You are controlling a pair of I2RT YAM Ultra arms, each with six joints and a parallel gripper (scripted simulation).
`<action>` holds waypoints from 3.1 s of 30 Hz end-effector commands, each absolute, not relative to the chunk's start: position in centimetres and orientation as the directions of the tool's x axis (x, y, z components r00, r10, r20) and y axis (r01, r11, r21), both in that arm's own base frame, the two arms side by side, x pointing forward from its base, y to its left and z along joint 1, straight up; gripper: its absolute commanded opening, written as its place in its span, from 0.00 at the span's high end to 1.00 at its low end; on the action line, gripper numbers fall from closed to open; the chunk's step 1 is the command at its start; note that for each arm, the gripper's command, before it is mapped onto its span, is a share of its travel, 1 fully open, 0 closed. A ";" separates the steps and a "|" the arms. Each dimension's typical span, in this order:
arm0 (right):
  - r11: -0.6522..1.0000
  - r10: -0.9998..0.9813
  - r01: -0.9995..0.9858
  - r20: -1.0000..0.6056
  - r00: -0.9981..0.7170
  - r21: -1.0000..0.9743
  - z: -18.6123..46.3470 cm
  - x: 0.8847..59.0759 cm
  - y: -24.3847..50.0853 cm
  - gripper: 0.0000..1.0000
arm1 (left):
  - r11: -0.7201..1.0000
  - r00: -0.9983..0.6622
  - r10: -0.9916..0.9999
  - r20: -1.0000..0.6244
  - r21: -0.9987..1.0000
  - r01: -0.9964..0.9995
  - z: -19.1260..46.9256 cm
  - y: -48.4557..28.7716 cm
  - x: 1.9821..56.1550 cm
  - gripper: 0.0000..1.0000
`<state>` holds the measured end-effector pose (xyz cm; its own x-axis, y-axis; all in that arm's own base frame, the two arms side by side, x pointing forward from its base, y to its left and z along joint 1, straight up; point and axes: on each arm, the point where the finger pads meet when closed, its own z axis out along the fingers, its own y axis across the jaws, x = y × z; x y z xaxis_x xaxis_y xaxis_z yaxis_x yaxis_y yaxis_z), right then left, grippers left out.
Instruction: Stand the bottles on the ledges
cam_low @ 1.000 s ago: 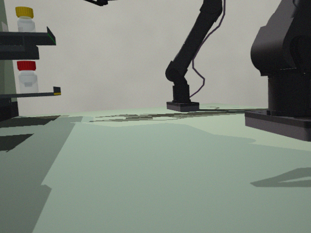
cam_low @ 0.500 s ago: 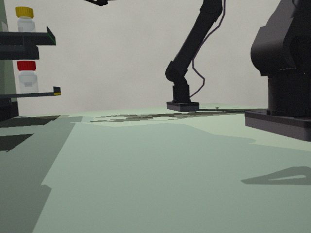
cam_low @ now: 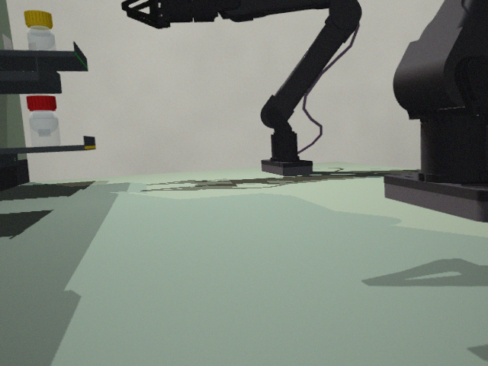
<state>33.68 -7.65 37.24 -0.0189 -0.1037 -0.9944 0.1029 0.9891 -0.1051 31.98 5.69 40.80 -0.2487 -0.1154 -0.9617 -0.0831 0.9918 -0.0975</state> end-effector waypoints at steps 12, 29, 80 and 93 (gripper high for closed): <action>0.993 -0.098 0.064 -0.995 0.015 -0.097 27.8 33.8 -3.4 0.00 | 0.993 -0.198 -0.099 -0.975 -0.085 -0.080 31.1 5.6 31.8 0.00; 0.996 -0.088 0.025 -0.995 -0.052 -0.089 23.4 33.8 -1.9 0.00 | 0.992 -0.259 -0.117 -0.959 -0.099 -0.082 24.3 5.3 31.5 0.00; 0.985 -0.101 0.134 -0.994 -0.039 -0.105 24.7 33.6 -10.3 0.00 | 0.992 -0.259 -0.117 -0.959 -0.099 -0.082 24.3 5.3 31.5 0.00; 0.991 -0.049 0.114 -0.989 -0.143 -0.066 28.3 33.1 -9.9 0.00 | 0.997 -0.037 -0.026 -0.999 -0.024 -0.071 28.6 6.7 37.4 0.19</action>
<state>33.27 -9.66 24.05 -0.1501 -0.0406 -0.9878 0.1138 0.9918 -0.0581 34.01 6.10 24.58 -0.2039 -0.0889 -0.9750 -0.0792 0.9941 -0.0741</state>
